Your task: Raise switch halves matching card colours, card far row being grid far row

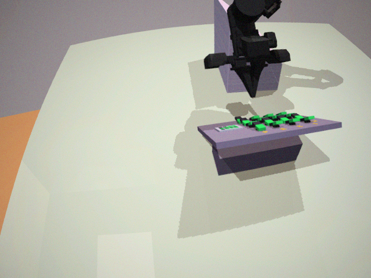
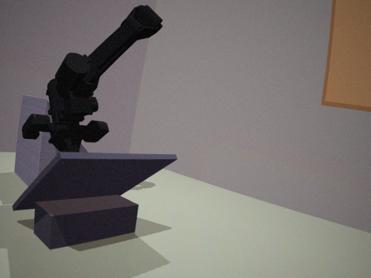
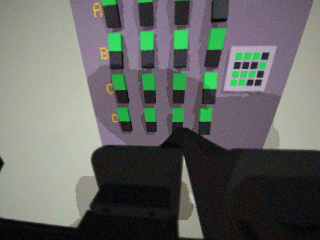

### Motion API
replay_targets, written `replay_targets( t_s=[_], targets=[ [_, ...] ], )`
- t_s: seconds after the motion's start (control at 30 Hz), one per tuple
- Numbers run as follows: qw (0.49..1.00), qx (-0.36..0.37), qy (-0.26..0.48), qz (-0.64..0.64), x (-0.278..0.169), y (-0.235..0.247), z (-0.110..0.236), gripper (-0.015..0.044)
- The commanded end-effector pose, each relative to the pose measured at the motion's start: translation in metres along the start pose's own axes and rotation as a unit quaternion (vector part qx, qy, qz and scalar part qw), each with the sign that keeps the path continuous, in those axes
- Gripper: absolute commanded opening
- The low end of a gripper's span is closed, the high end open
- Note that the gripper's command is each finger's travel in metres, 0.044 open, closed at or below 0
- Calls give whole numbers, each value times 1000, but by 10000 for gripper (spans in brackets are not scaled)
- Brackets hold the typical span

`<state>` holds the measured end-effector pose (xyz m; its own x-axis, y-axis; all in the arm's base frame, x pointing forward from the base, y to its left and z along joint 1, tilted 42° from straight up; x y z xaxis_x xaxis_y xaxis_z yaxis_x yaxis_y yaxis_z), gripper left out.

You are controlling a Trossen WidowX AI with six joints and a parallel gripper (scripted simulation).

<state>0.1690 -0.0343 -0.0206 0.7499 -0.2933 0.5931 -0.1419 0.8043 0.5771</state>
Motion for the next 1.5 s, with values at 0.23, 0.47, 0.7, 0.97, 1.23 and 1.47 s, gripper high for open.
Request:
replay_targets(
  t_s=[0.23, 0.47, 0.7, 0.97, 1.23, 1.47],
  targets=[
    [1000, 1, 1, 1, 2, 0, -17, 0],
    [1000, 2, 1, 1, 2, 1, -26, 0],
    [1000, 2, 1, 1, 2, 1, -35, 0],
    [1000, 2, 1, 1, 2, 1, -39, 0],
    [1000, 2, 1, 1, 2, 1, -39, 0],
    [1000, 2, 1, 1, 2, 1, -39, 0]
  ],
)
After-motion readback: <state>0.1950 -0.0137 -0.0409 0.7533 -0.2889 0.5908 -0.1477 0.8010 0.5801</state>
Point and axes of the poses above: the point midway between the two fingers, 35 mm back from their tips, its own z axis back along the fingers, its own y axis across the jaws, x = y × z, the point moved 7 cm from there along z, back along the fingers, and after that the axes turned 9 degrees about z, right-handed, at the moved point
